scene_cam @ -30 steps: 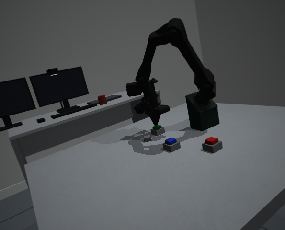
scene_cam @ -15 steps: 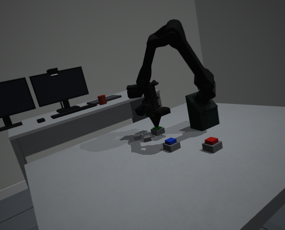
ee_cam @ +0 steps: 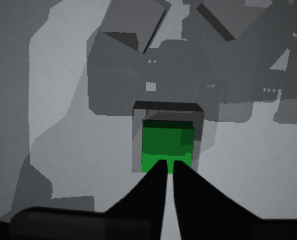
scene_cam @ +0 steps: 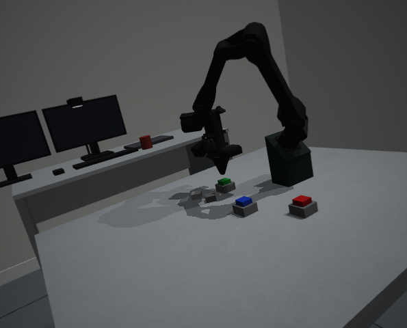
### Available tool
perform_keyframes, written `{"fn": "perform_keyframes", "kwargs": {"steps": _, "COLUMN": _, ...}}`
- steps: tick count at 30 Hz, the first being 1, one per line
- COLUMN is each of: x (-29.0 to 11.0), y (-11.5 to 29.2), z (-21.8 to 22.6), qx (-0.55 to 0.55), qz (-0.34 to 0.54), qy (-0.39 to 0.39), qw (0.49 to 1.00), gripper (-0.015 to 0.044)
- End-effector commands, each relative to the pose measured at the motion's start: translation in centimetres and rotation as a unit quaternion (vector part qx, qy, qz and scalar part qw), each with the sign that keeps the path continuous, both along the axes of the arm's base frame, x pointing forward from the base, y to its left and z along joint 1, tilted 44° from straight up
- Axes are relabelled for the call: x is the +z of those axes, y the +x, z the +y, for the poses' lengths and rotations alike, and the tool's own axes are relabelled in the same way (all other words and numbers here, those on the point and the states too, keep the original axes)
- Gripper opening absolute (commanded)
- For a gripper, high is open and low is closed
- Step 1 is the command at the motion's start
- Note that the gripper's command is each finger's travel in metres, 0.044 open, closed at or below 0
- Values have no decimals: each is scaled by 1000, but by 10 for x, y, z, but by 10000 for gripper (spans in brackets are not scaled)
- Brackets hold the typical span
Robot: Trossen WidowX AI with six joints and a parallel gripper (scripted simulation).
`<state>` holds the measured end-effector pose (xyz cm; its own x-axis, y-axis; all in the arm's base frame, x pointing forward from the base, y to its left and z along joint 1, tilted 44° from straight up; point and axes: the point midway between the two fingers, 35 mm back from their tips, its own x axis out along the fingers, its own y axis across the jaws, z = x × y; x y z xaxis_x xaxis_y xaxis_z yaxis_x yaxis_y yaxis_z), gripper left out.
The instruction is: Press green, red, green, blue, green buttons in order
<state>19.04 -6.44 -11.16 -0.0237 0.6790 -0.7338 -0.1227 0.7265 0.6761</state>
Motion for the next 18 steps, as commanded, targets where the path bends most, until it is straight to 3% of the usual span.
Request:
{"fn": "perform_keyframes", "kwargs": {"steps": 1, "x": 6, "y": 1, "z": -6, "qx": 4, "qz": 0, "qy": -1, "qw": 1000, "gripper": 20}}
{"fn": "perform_keyframes", "kwargs": {"steps": 7, "x": 45, "y": 3, "z": -43, "qx": 2, "qz": 0, "qy": -2, "qw": 1000, "gripper": 20}}
{"fn": "perform_keyframes", "kwargs": {"steps": 11, "x": 50, "y": 2, "z": -47, "qx": 4, "qz": 0, "qy": -2, "qw": 1000, "gripper": 20}}
{"fn": "perform_keyframes", "kwargs": {"steps": 18, "x": 112, "y": 39, "z": 1, "qx": -3, "qz": 6, "qy": -37, "qw": 999, "gripper": 20}}
